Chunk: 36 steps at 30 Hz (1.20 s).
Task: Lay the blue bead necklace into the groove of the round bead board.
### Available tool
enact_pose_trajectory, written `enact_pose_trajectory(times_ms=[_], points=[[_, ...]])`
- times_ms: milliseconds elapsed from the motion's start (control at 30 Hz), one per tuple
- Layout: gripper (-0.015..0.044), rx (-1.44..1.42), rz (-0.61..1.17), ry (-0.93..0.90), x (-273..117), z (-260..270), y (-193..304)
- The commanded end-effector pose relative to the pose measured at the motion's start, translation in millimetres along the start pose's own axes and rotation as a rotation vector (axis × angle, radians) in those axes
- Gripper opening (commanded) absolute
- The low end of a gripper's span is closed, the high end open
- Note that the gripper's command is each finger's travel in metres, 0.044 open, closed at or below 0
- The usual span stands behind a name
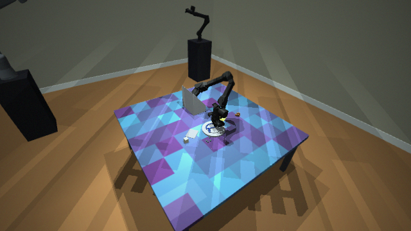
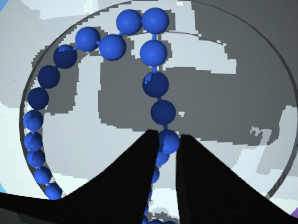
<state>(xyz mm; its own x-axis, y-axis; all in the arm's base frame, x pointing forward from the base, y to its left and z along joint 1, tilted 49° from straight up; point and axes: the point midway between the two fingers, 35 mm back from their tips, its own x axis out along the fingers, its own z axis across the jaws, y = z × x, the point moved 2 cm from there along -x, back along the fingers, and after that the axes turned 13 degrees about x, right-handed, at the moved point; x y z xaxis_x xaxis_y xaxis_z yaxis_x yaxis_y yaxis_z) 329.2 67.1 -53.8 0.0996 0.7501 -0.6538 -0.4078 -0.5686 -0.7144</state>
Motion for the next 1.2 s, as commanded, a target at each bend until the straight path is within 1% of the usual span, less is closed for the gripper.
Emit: enact_pose_trajectory(times_ms=[0, 533, 1167], points=[[0.0026, 0.0, 0.0, 0.0, 0.0, 0.0, 0.0], [0.044, 0.002, -0.002, -0.003, -0.7, -0.2, 0.4], [0.044, 0.001, -0.004, -0.004, -0.9, -0.2, 0.4]])
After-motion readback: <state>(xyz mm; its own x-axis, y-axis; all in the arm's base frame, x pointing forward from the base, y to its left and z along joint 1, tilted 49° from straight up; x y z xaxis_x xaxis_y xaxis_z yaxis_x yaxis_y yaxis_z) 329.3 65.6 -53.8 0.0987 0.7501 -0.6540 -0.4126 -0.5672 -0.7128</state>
